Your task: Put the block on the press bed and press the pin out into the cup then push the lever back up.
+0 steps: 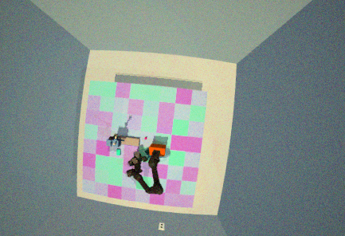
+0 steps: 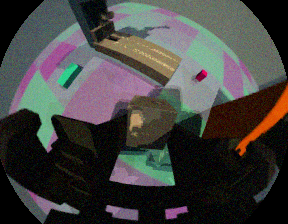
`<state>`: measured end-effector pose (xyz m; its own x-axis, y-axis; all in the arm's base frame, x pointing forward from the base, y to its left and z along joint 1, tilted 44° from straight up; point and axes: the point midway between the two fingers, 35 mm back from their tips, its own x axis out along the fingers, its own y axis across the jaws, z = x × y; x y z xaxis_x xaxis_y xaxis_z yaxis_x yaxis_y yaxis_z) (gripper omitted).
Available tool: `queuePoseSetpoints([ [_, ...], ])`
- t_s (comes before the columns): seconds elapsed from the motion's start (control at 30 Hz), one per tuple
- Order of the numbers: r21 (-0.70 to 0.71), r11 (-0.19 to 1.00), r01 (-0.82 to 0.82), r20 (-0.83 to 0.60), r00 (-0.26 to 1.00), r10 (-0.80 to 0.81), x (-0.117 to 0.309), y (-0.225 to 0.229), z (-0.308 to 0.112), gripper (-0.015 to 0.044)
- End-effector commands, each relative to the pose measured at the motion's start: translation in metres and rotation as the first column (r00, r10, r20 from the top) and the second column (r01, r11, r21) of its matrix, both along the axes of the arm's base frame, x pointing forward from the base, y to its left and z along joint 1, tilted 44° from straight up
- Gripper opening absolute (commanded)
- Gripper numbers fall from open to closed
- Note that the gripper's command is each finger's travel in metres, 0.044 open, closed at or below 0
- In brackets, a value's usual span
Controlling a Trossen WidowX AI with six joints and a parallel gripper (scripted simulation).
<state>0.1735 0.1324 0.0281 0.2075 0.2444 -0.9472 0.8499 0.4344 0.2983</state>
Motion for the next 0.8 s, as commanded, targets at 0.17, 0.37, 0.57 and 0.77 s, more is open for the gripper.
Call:
queuePoseSetpoints([
  [0.17,-0.078,0.996,0.04,0.052,0.998,-0.036,0.0013,0.0026,-0.001,0.0],
  [0.37,-0.147,0.987,0.071,0.096,0.994,-0.058,0.0007,0.0057,-0.0033,0.0],
  [0.57,-0.203,0.974,0.098,0.124,0.99,-0.073,0.0002,0.0079,-0.0061,0.0],
  [0.77,-0.254,0.959,0.124,0.16,0.983,-0.085,-0.0002,0.0106,-0.0084,0.0],
])
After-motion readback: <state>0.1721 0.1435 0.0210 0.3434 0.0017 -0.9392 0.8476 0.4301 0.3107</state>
